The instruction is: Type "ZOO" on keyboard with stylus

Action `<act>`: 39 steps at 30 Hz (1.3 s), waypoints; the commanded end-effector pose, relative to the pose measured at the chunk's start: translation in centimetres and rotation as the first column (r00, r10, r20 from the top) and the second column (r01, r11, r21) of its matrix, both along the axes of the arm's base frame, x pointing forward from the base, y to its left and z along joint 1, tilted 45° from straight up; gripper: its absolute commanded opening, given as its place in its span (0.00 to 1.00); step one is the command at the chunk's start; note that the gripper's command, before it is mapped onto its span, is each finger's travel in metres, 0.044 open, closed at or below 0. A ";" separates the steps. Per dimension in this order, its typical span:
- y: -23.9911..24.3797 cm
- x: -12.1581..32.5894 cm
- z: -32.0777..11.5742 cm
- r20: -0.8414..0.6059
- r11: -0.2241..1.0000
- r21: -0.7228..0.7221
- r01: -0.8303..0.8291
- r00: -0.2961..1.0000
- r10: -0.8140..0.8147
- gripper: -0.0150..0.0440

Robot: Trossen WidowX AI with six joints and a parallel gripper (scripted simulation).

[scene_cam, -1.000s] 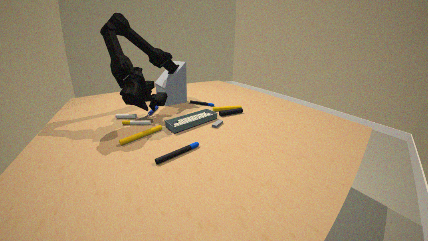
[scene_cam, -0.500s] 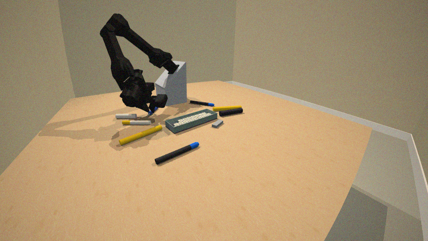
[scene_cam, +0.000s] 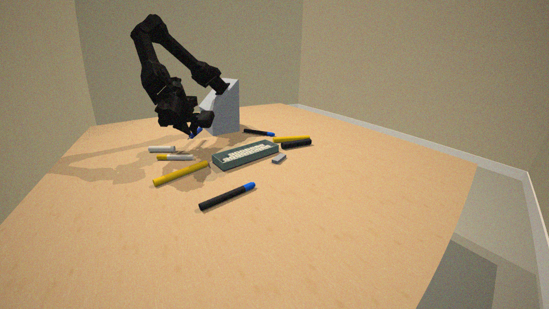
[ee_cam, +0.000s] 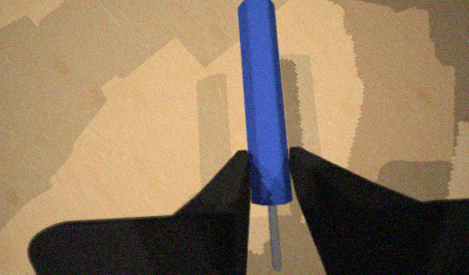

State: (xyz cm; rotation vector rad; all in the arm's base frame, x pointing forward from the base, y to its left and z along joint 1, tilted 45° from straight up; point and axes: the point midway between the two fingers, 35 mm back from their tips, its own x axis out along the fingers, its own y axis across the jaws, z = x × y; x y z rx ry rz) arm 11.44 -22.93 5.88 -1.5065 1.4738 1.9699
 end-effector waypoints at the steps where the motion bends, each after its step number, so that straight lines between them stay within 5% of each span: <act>1: 1.1 0.1 1.1 0.006 1.000 0.000 0.003 1.000 -0.003 0.25; 7: 0.8 0.0 0.8 0.027 1.000 -0.014 0.025 0.999 -0.024 0.25; 17: 1.3 -0.5 -0.2 0.407 0.906 -0.078 0.416 0.843 -0.353 0.25; 29: 1.4 -0.5 -0.7 0.750 0.638 0.102 0.764 0.361 -0.553 0.25; 39: 1.4 -0.3 -0.4 0.828 0.391 0.391 0.833 -0.134 -0.544 0.25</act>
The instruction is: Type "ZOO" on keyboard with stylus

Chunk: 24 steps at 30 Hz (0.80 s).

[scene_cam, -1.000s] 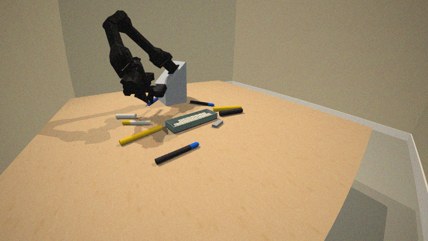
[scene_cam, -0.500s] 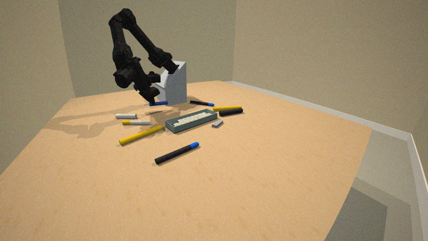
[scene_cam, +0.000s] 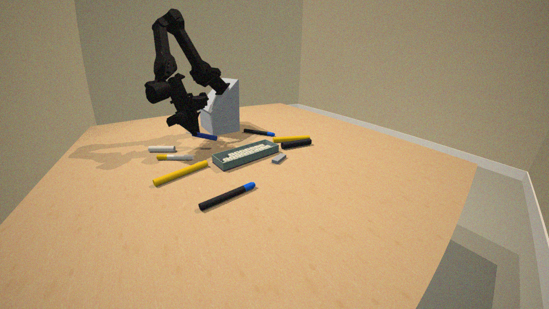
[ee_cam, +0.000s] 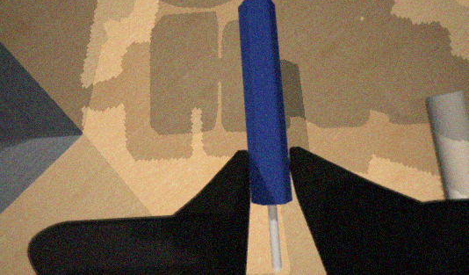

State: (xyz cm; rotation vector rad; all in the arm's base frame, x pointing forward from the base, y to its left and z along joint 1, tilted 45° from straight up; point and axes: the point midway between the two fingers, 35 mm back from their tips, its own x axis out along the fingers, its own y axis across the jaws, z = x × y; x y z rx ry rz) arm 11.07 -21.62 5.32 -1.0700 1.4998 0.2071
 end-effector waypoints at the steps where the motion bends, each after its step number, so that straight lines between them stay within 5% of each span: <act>1: 0.0 0.1 0.2 0.174 0.992 -0.008 0.127 0.977 -0.124 0.25; 13: 0.1 0.2 1.2 0.590 0.917 0.093 0.387 0.721 -0.364 0.25; 24: 0.0 0.2 1.1 0.608 0.912 0.102 0.396 0.701 -0.373 0.25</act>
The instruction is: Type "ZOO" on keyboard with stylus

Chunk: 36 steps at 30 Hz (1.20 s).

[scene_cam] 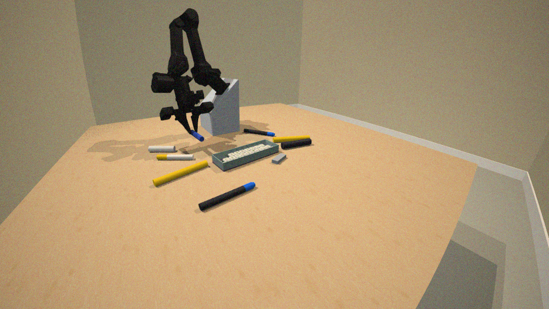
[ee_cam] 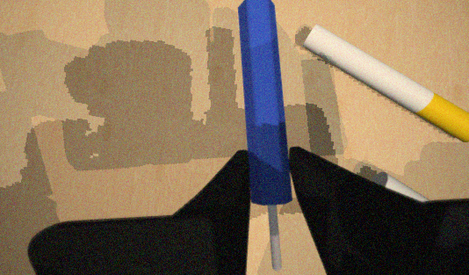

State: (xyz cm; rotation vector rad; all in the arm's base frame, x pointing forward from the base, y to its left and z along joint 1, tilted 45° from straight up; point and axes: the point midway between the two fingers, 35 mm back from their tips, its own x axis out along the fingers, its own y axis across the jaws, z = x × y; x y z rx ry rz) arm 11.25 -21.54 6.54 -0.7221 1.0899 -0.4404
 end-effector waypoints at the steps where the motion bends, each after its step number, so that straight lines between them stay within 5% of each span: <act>1: -0.1 0.1 -0.1 0.011 1.000 0.002 0.001 1.000 -0.001 0.25; 33: -3.3 -0.4 -3.5 0.010 1.000 0.003 0.001 1.000 -0.001 0.25; 36: -3.3 -0.5 -3.3 0.008 1.000 0.004 0.007 1.000 -0.007 0.39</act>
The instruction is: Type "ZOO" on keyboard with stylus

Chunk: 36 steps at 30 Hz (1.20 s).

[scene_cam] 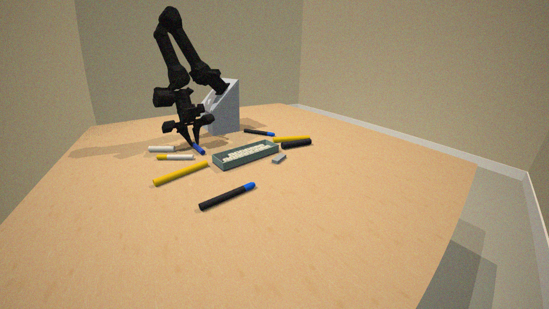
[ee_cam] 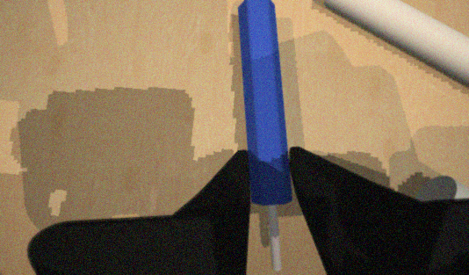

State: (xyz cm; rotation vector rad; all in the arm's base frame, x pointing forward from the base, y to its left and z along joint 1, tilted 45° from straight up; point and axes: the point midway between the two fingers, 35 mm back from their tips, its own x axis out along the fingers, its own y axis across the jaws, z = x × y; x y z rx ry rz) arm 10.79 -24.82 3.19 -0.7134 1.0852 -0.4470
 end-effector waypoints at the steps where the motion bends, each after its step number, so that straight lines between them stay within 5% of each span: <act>1: 0.0 0.0 0.0 0.000 1.000 0.000 0.001 1.000 -0.001 0.43; 3: 0.0 0.0 0.0 0.000 1.000 0.000 0.001 1.000 -0.001 0.51; 27: 3.8 0.7 3.9 0.003 1.000 0.009 -0.004 1.000 0.004 0.51; 36: 4.5 1.2 1.6 -0.284 0.885 0.295 0.359 0.918 -0.278 0.51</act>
